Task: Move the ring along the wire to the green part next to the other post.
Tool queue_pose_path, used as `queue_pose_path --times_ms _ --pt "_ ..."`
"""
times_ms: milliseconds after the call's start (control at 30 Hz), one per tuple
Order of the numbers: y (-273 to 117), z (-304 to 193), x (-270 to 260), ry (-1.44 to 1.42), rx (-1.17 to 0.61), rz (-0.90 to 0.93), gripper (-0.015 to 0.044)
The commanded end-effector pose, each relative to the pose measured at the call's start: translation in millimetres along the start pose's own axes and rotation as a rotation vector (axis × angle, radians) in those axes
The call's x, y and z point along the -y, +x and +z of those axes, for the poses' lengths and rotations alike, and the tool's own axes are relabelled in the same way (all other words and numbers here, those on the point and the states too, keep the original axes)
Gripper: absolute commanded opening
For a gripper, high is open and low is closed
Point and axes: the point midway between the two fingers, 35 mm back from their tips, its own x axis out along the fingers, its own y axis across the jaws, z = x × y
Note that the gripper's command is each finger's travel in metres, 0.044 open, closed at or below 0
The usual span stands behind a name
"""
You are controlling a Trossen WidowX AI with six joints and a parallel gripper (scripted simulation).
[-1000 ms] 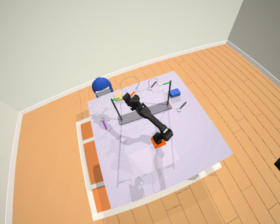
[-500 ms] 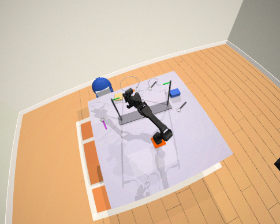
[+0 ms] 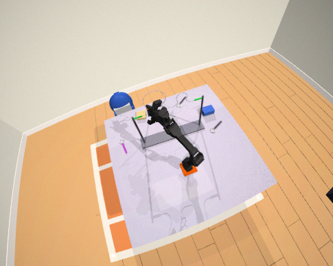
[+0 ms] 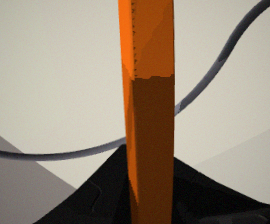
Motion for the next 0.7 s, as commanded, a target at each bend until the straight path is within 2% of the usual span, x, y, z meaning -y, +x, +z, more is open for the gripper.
queue_pose_path --times_ms 0,667 --pt "0.3 1.9 -13.8 0.074 0.015 0.035 -0.0150" --pt "-3.4 5.1 -31.2 0.063 0.016 0.029 -0.0150"
